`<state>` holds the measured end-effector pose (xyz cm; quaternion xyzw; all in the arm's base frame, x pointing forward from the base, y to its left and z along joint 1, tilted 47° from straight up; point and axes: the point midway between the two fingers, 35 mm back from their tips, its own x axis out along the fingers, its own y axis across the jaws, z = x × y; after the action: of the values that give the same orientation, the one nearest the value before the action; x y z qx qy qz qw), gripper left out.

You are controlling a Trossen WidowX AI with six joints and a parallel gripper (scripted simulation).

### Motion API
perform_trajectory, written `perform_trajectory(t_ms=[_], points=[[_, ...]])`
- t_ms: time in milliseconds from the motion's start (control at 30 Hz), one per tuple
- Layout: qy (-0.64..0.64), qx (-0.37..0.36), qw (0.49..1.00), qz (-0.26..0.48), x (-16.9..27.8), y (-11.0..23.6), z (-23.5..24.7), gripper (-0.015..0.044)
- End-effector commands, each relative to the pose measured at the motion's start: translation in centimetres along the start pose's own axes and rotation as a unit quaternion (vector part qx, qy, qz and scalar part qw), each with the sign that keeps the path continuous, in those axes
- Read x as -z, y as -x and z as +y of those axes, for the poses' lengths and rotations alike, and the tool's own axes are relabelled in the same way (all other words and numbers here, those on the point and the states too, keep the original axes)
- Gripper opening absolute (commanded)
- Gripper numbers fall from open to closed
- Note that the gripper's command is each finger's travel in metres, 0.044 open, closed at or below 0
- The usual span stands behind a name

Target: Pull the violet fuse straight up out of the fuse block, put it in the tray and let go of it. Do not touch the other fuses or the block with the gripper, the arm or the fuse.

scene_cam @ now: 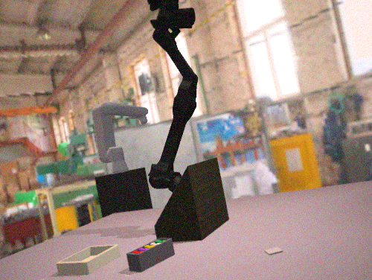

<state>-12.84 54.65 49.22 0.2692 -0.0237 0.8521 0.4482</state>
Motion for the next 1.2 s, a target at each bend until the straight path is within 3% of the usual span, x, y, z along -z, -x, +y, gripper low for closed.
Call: perform_trajectory(t_ms=[0, 400, 800, 1000, 1167], points=[[0.0, -0.001, 1.0, -0.001, -0.1, 0.0, 0.1, 0.0374], [-0.043, -0.123, 0.984, -0.122, -11.2, 1.9, 12.3, 0.0071], [-0.116, -0.269, 0.921, -0.257, -24.0, 10.3, 24.0, 0.0071], [-0.151, -0.326, 0.885, -0.297, -28.4, 14.8, 27.3, 0.0071], [-0.18, -0.397, 0.833, -0.339, -32.8, 20.8, 30.6, 0.0071]])
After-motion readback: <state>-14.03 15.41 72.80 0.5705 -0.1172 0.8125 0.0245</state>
